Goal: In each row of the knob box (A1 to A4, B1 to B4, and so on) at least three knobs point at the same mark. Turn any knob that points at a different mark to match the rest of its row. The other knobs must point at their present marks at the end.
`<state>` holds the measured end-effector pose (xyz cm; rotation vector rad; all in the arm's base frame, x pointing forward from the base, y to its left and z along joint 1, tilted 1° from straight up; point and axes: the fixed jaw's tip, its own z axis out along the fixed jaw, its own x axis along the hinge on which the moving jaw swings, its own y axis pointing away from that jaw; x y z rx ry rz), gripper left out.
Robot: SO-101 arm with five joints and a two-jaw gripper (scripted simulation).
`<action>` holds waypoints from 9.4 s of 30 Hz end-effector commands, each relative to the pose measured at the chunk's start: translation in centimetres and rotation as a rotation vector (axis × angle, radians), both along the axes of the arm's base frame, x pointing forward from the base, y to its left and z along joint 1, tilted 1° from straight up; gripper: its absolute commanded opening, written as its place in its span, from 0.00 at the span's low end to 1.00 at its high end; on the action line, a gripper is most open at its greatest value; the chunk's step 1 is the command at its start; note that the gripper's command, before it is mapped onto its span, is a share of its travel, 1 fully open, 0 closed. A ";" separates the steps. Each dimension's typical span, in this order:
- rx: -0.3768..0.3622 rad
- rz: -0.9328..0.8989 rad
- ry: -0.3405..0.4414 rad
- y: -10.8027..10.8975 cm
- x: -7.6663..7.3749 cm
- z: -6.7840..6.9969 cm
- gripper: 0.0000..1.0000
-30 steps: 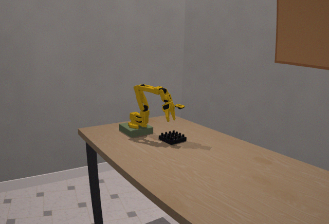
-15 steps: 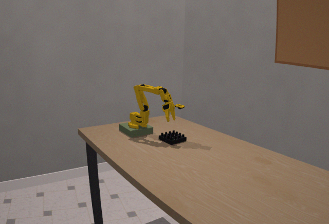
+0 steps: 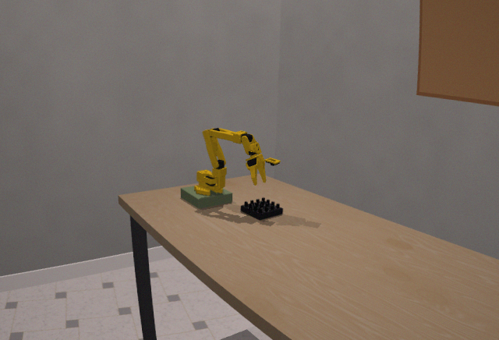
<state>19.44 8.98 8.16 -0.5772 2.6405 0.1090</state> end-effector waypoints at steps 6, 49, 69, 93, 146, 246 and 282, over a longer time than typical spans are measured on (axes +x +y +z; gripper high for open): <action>0.008 0.000 -0.008 0.3 0.2 0.2 0.40; -0.166 0.000 0.398 -1.7 -4.1 -4.9 0.40; -0.107 -0.271 0.419 -2.4 -3.6 -4.9 0.31; 0.049 -0.950 0.449 -4.6 -2.5 -4.9 0.10; 0.054 -0.968 0.450 -3.8 1.7 -4.9 0.10; 0.054 -0.968 0.449 -3.9 1.8 -6.3 0.10; 0.054 -0.968 0.449 -3.9 1.9 -8.5 0.10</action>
